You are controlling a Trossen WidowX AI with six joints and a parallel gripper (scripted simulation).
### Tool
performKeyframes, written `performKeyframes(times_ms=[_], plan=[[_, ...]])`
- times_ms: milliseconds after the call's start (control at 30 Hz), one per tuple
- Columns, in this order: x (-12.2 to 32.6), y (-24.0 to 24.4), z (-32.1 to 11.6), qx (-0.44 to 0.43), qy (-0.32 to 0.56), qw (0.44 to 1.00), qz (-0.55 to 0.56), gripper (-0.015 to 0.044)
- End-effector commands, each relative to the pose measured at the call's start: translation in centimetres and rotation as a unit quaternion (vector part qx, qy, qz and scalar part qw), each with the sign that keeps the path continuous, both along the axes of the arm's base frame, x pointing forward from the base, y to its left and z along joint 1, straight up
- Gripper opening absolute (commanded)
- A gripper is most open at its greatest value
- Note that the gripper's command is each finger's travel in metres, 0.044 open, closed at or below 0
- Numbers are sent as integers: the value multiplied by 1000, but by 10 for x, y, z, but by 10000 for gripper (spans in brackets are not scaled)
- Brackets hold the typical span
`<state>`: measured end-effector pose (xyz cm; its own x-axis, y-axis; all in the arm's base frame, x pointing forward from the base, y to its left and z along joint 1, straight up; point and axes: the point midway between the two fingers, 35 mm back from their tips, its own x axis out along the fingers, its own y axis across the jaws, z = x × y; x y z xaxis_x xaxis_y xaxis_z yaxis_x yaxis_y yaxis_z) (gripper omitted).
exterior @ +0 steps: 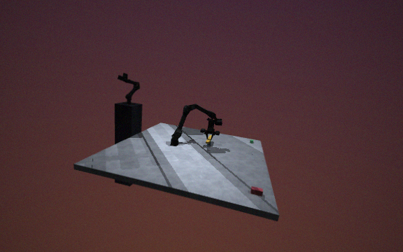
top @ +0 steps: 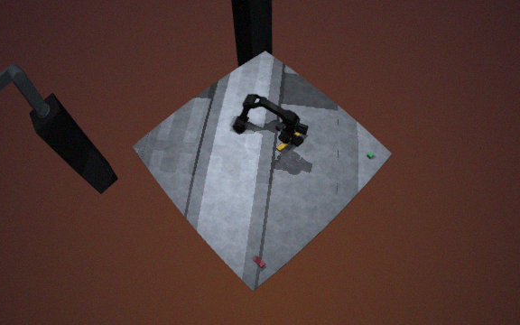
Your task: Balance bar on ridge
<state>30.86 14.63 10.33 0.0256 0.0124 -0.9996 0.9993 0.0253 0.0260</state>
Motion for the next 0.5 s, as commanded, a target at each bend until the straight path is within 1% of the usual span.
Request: performKeyframes(times_ms=[0, 467], plan=[[0, 0, -2, 0, 1, 1000, -2, 0], [0, 0, -3, 0, 1, 1000, -2, 0]])
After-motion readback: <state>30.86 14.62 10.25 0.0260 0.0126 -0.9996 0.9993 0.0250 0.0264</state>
